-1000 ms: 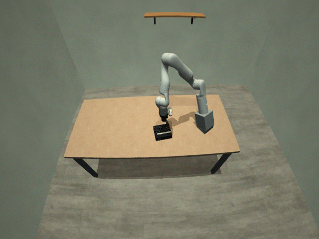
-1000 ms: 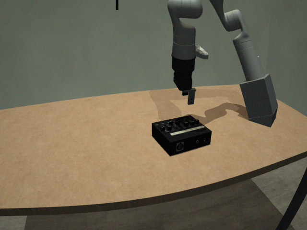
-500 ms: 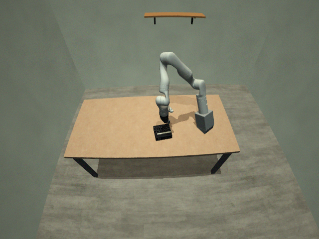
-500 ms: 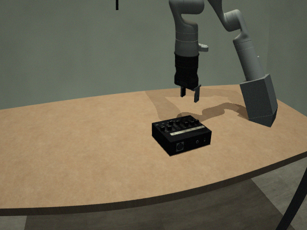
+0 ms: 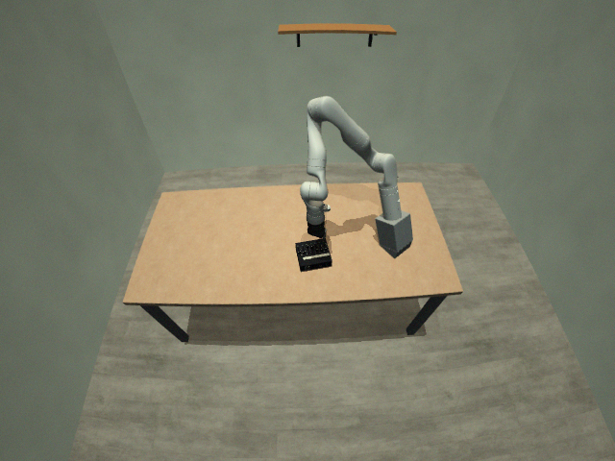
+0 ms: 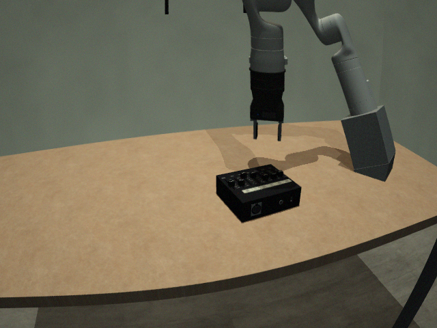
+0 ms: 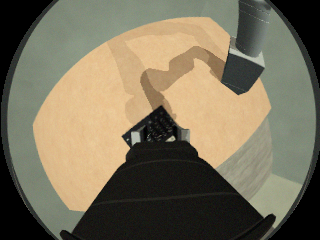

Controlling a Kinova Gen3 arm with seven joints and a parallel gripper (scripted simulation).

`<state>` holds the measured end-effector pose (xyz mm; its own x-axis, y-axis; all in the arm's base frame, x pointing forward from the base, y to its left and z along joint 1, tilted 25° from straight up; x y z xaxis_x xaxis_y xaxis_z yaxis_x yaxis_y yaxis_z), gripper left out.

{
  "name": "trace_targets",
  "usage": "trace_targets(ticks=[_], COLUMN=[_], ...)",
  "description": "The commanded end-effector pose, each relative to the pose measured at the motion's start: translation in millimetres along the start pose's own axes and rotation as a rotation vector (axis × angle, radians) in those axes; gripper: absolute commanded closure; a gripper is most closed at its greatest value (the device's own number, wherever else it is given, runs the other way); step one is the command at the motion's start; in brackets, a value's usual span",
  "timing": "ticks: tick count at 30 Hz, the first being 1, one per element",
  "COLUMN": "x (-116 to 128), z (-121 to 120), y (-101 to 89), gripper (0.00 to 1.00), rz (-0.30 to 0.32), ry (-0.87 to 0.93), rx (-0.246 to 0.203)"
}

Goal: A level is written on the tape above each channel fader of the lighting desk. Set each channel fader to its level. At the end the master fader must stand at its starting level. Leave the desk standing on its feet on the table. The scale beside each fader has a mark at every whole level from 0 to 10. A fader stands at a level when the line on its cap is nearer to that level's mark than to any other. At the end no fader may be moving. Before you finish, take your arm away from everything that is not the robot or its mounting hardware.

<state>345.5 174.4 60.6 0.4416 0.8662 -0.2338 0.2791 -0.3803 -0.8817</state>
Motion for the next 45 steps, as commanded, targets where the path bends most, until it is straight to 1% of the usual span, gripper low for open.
trace_targets(ticks=[1, 7, 9, 15, 21, 31, 45], x=[4.0, 13.5, 13.5, 21.1, 26.1, 29.1, 29.5], z=[-3.3, -5.3, -5.3, -7.0, -8.1, -8.8, -8.9], y=[-4.6, -12.3, -12.3, -18.6, -22.9, -25.5, -25.8], gripper=[0.00, 0.00, 0.00, 0.00, 0.00, 0.00, 0.00], rz=[-0.016, -0.047, -0.047, -0.071, -0.086, -0.095, -0.096], ry=[-0.056, -0.219, -0.219, -0.338, -0.414, -0.458, -0.464], rx=[0.006, 0.004, 0.004, -0.002, -0.007, -0.011, -0.012])
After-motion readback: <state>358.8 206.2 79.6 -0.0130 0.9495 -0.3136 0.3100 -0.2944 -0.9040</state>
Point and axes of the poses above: the point where the finger pads meet when closed, its own y axis out along the fingers, its own z axis across the jaws, x = y × z, the point moved 1 cm from there along -y, back along the fingers, and after that the axes turned 8 degrees about y, right-handed, at the moved point
